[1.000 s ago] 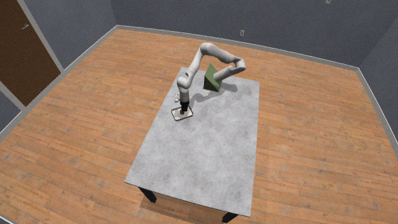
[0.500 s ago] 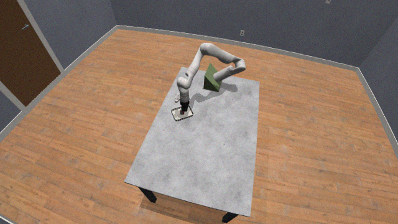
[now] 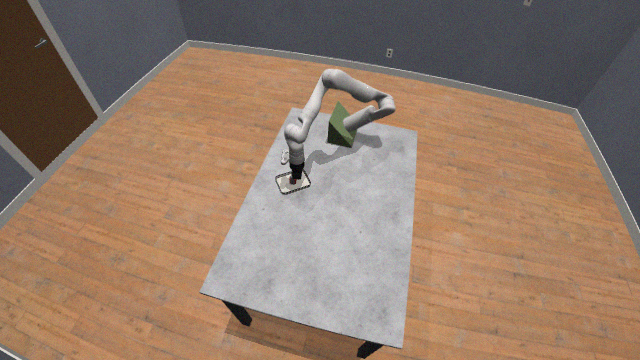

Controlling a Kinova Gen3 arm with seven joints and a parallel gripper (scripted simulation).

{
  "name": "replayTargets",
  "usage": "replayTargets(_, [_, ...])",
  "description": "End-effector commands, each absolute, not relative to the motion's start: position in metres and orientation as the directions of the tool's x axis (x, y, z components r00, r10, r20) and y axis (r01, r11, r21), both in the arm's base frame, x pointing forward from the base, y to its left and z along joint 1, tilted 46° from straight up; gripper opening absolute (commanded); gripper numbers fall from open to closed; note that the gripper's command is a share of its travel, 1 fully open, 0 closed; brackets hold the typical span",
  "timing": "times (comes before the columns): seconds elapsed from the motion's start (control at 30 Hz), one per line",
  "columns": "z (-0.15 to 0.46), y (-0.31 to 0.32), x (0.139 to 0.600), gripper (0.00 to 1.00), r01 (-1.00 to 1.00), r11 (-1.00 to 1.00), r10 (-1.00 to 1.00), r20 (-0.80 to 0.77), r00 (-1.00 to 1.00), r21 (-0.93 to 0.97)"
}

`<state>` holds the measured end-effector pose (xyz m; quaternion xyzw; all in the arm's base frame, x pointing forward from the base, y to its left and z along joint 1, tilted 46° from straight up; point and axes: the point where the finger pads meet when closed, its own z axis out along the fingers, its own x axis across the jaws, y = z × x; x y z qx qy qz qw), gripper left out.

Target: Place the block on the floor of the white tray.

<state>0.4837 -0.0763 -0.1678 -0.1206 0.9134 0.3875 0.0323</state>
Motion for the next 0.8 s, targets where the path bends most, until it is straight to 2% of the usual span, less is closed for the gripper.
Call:
replayTargets(0.0, [-0.1671,-0.0778,0.4845,0.0,-0.245,0.672,-0.194,-0.154,-0.969,0.699])
replayTargets(0.03, [-0.1671,-0.0778,0.4845,0.0,-0.245,0.672,-0.194,-0.154,-0.969,0.699])
replayTargets(0.07, [-0.1671,-0.0778,0.4845,0.88,-0.245,0.672,-0.194,-0.154,-0.969,0.699])
replayTargets(0.77, [-0.1671,-0.0778,0.4845,0.88,-0.245,0.672,-0.194,-0.154,-0.969,0.699])
